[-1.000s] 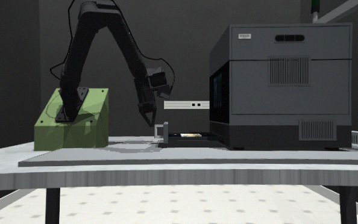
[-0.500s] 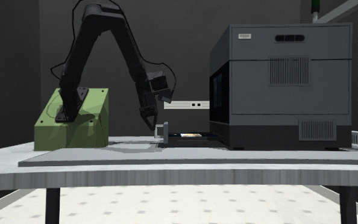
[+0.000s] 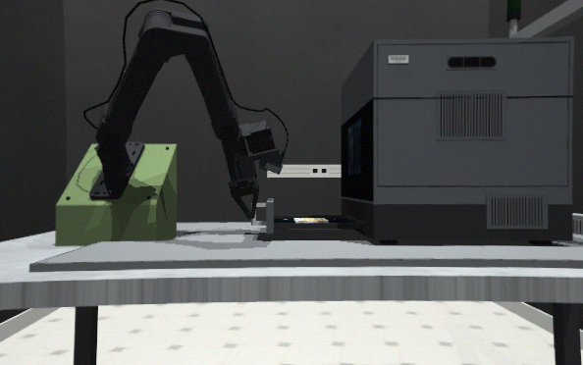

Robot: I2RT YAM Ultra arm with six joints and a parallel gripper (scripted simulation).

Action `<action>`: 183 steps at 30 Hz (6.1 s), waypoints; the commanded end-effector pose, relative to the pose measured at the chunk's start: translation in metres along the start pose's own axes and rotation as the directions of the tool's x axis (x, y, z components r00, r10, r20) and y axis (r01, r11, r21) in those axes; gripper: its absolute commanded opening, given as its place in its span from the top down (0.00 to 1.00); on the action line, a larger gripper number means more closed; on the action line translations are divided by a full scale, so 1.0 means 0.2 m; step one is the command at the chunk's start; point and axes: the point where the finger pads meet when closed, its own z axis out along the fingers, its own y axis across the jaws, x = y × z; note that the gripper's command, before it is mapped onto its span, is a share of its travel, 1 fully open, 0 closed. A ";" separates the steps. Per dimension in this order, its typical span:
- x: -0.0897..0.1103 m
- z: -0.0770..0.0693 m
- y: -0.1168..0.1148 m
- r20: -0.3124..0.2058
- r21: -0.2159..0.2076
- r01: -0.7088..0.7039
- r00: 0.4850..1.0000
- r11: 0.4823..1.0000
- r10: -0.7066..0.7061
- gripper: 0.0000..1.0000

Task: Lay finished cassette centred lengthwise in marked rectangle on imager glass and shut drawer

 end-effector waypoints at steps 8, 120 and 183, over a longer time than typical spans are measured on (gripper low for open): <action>-0.04 -0.02 0.00 0.029 -0.004 -0.006 1.000 1.000 0.006 0.65; -0.25 0.08 0.02 0.238 -0.010 0.014 0.971 1.000 -0.011 1.00; -0.58 0.11 0.00 0.308 -0.007 -0.012 0.951 1.000 0.014 1.00</action>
